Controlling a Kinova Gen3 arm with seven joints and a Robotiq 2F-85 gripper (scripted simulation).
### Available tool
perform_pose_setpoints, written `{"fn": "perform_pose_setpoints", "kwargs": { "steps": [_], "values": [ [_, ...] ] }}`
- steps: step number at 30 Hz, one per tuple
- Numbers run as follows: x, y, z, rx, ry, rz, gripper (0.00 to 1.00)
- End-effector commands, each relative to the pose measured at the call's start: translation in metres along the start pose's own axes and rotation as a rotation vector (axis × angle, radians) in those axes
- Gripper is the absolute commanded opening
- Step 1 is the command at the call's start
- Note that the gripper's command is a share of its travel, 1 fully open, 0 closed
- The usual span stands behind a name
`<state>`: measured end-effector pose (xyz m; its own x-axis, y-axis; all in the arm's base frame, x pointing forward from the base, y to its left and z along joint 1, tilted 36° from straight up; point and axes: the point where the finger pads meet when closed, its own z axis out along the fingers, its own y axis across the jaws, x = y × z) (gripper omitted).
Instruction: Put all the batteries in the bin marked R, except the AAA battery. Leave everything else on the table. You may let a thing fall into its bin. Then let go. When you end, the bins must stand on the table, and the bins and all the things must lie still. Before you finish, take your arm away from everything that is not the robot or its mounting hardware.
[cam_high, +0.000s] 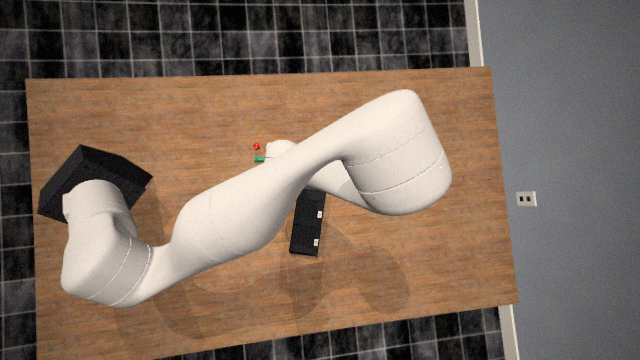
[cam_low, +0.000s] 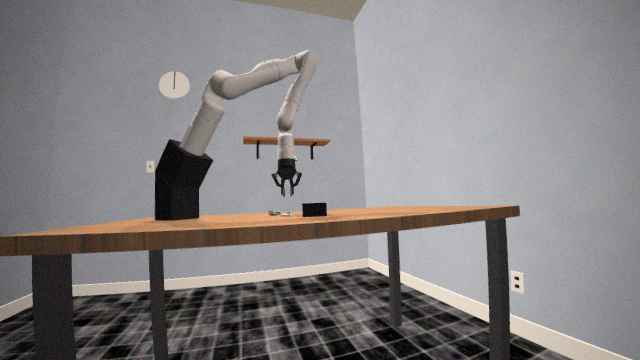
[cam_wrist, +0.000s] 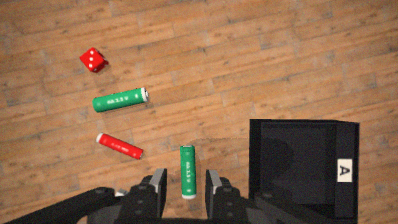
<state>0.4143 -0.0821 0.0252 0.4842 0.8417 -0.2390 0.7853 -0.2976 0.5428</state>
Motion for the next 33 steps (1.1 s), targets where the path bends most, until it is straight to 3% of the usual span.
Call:
{"fn": "perform_pose_setpoints", "kwargs": {
  "steps": [1, 33],
  "values": [
    [-0.0117, 0.0020, 0.0015, 0.004, -0.002, -0.071, 0.29],
    [-0.0117, 0.0019, 0.0015, 0.004, -0.002, -0.078, 0.29]
  ]
}}
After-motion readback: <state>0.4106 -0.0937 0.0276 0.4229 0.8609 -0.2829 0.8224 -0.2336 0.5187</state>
